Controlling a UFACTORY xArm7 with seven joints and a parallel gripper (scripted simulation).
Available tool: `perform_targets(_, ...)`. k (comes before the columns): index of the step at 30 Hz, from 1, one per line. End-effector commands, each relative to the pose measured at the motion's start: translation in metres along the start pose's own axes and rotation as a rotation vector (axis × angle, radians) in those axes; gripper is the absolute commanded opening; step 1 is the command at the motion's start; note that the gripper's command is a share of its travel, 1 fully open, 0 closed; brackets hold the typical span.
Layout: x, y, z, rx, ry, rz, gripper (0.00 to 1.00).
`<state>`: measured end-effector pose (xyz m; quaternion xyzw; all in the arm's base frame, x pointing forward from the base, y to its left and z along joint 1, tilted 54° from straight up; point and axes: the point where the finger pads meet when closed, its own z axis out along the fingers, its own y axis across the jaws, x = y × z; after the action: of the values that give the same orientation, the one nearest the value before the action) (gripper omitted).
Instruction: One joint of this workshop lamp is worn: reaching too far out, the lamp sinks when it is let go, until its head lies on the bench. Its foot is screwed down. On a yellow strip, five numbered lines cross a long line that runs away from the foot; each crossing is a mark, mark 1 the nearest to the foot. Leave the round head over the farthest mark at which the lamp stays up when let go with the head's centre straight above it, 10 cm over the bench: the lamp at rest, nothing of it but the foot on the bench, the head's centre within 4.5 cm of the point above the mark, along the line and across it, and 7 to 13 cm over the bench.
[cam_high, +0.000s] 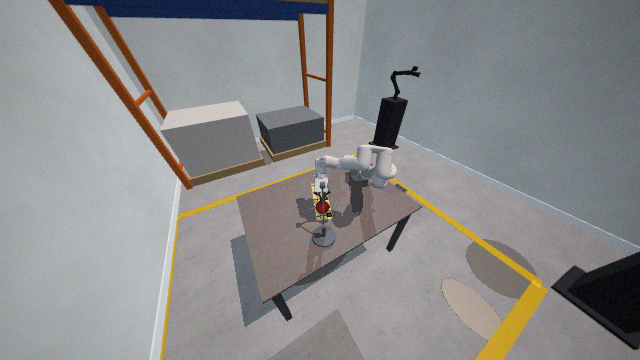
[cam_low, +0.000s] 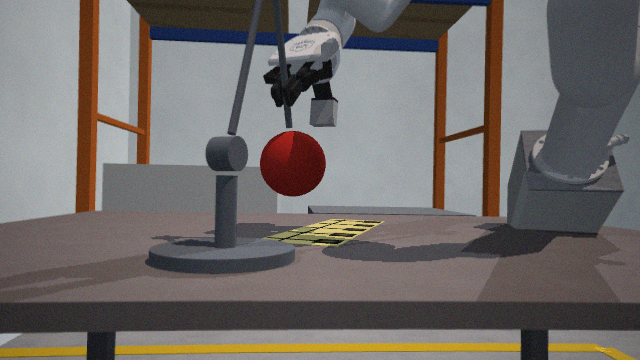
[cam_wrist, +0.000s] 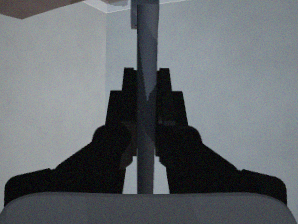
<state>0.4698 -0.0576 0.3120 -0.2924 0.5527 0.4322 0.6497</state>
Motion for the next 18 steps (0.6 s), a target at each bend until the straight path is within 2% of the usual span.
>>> perform_targets(1,0.012,-0.009,-0.003,-0.034,0.001,-0.034,0.00)
perform_targets(6,0.022,-0.015,-0.004,-0.064,0.001,-0.060,0.00)
perform_targets(18,0.025,-0.016,-0.004,-0.064,0.001,-0.060,0.00)
